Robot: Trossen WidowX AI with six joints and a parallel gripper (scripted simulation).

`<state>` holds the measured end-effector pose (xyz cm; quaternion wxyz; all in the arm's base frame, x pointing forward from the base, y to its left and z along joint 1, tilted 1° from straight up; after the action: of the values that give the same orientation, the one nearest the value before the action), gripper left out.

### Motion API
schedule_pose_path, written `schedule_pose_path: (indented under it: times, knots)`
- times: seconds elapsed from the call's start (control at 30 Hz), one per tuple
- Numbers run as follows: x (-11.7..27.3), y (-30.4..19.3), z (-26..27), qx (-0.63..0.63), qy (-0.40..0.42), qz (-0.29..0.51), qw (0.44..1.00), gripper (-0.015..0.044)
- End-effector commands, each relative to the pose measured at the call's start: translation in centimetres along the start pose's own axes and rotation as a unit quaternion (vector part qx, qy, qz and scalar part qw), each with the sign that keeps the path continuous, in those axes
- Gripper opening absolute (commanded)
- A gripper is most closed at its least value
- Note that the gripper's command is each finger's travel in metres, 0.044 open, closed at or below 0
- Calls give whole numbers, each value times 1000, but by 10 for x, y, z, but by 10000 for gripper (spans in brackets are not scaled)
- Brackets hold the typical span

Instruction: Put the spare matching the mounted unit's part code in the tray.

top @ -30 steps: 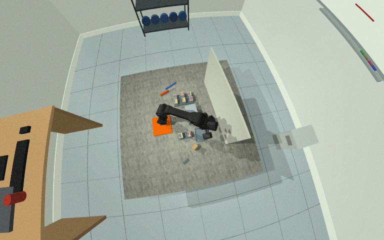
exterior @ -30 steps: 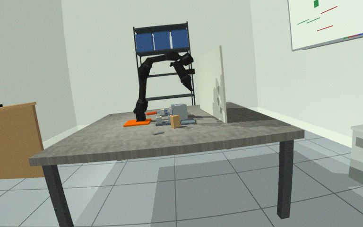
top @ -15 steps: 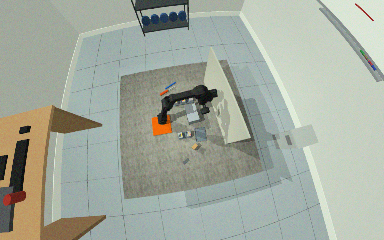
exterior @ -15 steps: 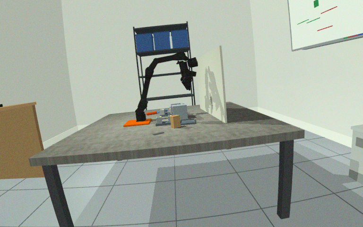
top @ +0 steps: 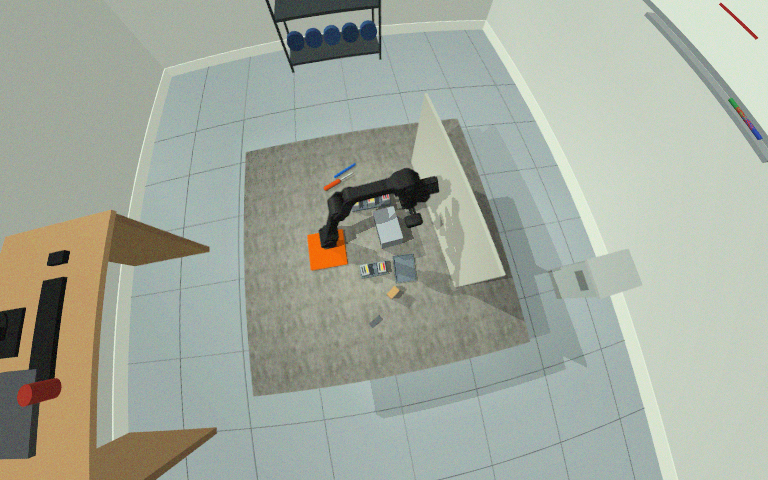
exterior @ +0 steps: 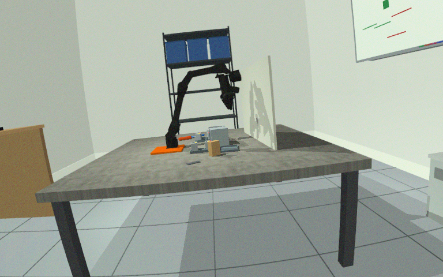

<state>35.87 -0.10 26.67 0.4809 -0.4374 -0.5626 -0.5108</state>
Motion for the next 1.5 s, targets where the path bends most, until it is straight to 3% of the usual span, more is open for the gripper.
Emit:
schedule_pose_path:
  times: [0.0, 0.3, 0.6, 0.9, 1.1, 1.47]
  knots:
    - [-1, -2, 11, 22, 0, 3, 1000, 440]
    - [-17, -68, 146, 349, 30, 24, 936, 440]
    - [-35, -178, 224, 639, 50, 38, 767, 440]
    - [-37, -187, 227, 657, 51, 38, 751, 440]
    - [-74, -189, 235, 657, 51, 38, 751, 300]
    - [-77, -188, 239, 657, 51, 38, 751, 300]
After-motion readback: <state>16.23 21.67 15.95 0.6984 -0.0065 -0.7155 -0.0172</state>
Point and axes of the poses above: the point midway between the two fingers, 35 mm back from their tips, its own x axis back along the fingers, its own z axis across the jaws, y = z × x, the point moved 3 cm from there along x, back along the fingers, and after that the axes turned 3 degrees about x, right-handed, at the moved point
